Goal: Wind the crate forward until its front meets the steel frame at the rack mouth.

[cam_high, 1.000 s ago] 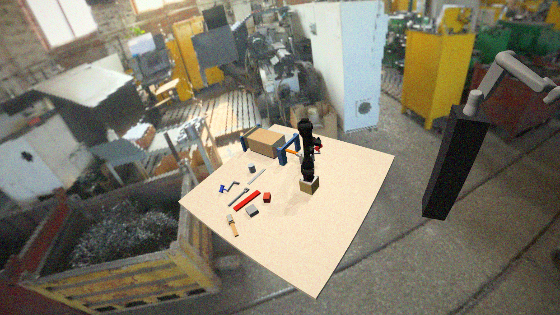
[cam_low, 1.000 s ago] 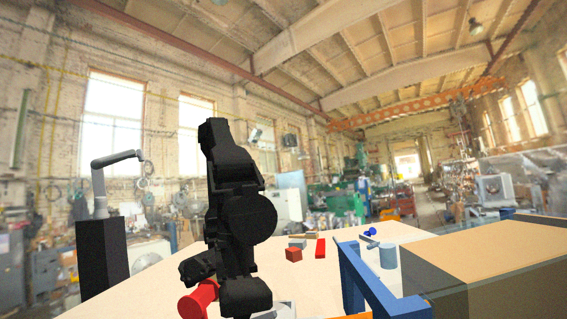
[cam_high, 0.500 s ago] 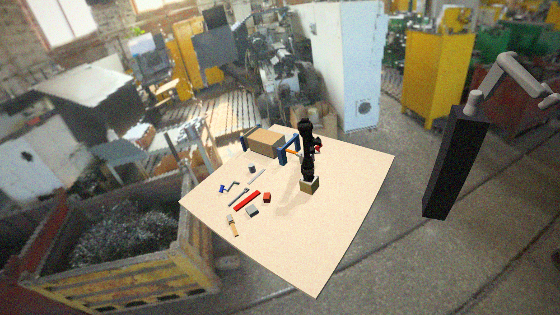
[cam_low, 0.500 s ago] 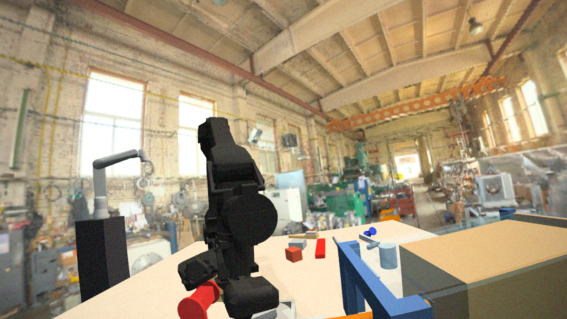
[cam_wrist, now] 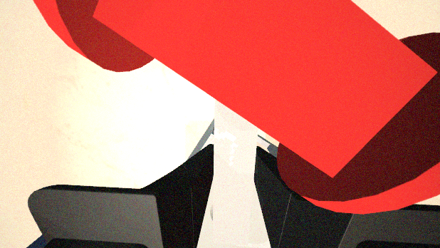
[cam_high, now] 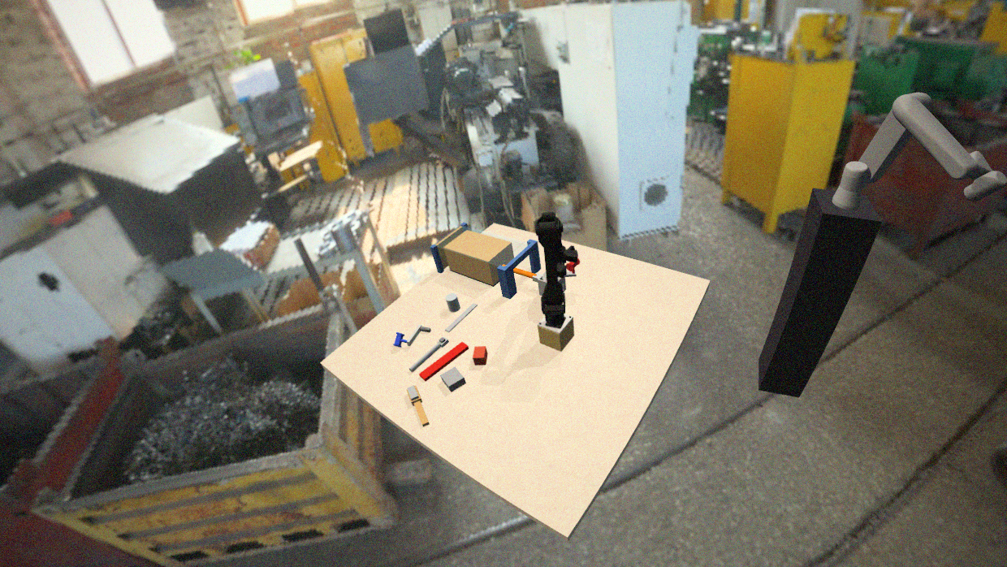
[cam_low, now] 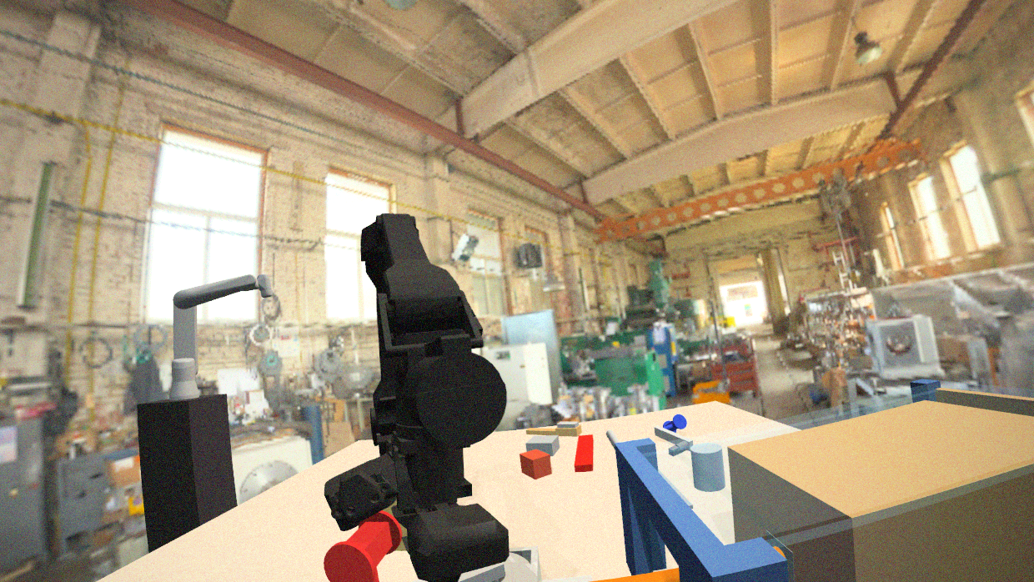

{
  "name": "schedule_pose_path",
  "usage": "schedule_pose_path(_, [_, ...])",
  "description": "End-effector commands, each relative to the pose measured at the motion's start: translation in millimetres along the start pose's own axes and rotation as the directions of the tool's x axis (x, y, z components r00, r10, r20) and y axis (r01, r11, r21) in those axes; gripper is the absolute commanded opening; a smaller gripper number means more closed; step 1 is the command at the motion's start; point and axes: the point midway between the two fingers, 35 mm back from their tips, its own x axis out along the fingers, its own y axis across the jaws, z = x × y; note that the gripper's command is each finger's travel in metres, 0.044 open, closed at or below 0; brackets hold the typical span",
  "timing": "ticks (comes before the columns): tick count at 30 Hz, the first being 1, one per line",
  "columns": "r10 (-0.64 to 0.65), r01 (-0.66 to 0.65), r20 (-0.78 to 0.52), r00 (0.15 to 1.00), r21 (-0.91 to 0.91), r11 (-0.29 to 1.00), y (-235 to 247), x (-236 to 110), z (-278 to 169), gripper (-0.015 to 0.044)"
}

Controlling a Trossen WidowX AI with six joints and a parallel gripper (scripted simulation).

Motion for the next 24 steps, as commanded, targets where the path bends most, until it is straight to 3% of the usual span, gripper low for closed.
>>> schedule_pose_path(1, [-0.006, 0.006, -0.003, 1.000, 0.018, 1.000, -1.0, 3.9, -0.7, 0.0000])
schedule_pose_path(9, [-0.010, 0.010, -0.003, 1.000, 0.059, 0.998, -3.0, 4.4, -0.8, 0.0000])
schedule_pose_path(24, [-0.004, 0.004, 0.000, 1.000, 0.037, 0.999, -1.3, 0.4, -0.4, 0.0394])
